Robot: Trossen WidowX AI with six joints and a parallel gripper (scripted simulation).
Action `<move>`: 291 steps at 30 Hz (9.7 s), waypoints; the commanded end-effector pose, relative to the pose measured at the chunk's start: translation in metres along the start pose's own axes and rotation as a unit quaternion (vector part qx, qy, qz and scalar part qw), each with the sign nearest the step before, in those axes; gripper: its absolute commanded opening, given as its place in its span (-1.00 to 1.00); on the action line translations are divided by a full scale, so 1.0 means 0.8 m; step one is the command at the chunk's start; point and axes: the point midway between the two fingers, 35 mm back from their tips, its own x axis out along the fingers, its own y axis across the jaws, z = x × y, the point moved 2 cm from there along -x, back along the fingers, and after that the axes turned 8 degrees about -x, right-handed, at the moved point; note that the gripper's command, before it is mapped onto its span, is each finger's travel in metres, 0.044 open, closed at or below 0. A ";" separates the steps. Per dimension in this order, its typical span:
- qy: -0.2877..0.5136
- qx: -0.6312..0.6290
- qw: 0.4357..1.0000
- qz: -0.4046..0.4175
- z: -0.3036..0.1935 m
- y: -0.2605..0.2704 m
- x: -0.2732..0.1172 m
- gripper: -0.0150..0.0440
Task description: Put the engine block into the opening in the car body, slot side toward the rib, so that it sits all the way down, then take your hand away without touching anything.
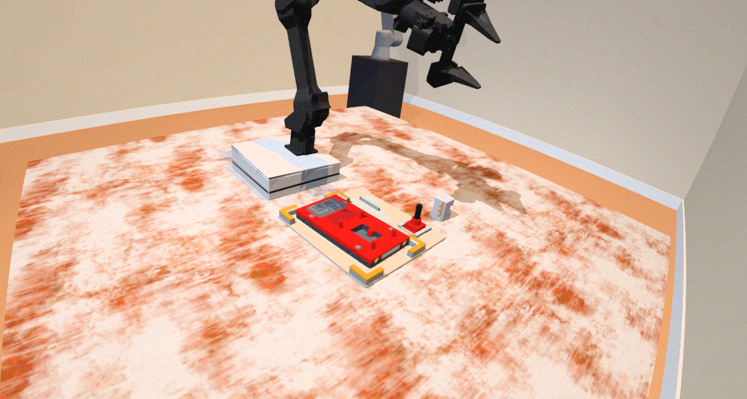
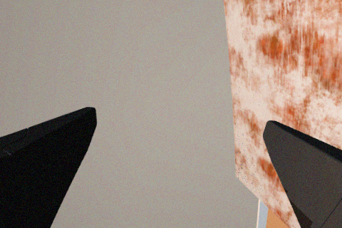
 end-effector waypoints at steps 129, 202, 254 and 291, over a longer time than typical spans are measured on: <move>0.415 -0.661 0.493 -0.384 -0.033 -0.357 0.116 0.91; 0.442 -0.695 0.444 -0.352 -0.063 -0.210 0.062 -0.49; 0.551 -0.780 -0.268 0.127 -0.061 -0.224 0.068 -0.49; 0.392 -0.506 -0.651 0.408 -0.060 -0.236 0.073 -0.49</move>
